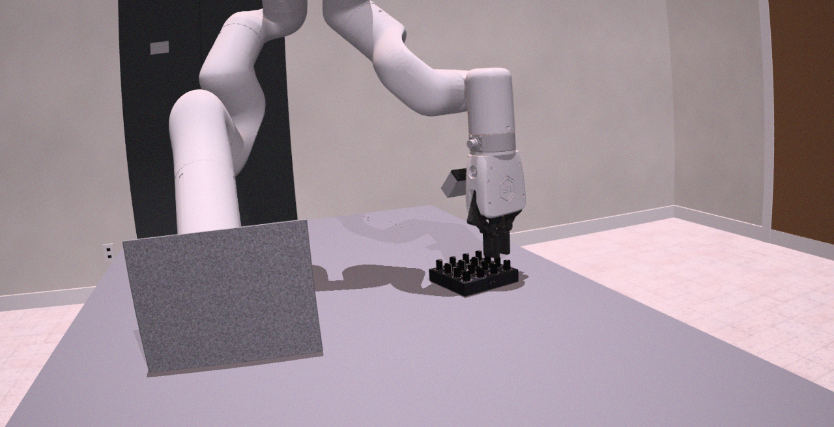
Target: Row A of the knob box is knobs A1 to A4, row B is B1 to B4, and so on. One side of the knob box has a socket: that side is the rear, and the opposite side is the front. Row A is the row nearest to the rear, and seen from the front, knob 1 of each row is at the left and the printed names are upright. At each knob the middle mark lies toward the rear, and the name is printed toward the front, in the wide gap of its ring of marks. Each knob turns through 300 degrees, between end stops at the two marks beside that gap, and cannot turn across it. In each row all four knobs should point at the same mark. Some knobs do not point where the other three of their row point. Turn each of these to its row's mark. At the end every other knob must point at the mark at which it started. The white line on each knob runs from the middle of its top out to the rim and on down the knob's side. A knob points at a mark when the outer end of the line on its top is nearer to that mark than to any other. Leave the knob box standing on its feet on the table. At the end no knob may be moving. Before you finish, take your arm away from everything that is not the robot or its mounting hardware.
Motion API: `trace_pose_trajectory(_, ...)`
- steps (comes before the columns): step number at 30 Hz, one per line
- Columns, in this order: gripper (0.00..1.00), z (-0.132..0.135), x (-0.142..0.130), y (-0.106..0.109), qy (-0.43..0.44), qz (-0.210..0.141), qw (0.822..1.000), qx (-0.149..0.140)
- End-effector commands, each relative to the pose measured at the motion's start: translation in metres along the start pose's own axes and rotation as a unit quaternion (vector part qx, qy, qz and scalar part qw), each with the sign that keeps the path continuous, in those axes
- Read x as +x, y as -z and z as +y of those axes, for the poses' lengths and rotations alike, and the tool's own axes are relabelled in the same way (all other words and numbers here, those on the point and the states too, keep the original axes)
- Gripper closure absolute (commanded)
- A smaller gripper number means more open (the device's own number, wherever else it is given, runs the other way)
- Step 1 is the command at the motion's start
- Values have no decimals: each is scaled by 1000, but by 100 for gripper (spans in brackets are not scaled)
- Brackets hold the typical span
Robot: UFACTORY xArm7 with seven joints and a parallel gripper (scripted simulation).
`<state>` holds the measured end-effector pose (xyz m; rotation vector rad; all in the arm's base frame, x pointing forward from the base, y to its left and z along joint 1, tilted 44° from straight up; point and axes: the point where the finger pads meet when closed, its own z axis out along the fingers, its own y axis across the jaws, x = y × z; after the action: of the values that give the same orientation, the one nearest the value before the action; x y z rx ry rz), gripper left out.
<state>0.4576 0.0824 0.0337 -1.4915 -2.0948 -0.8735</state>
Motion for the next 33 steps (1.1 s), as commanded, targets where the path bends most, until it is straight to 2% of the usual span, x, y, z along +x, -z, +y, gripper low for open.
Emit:
trace_pose_trajectory(1,81,1,-1,2,0,-2,1000,-2)
trace_pose_trajectory(33,81,1,-1,-2,0,-2,1000,-2)
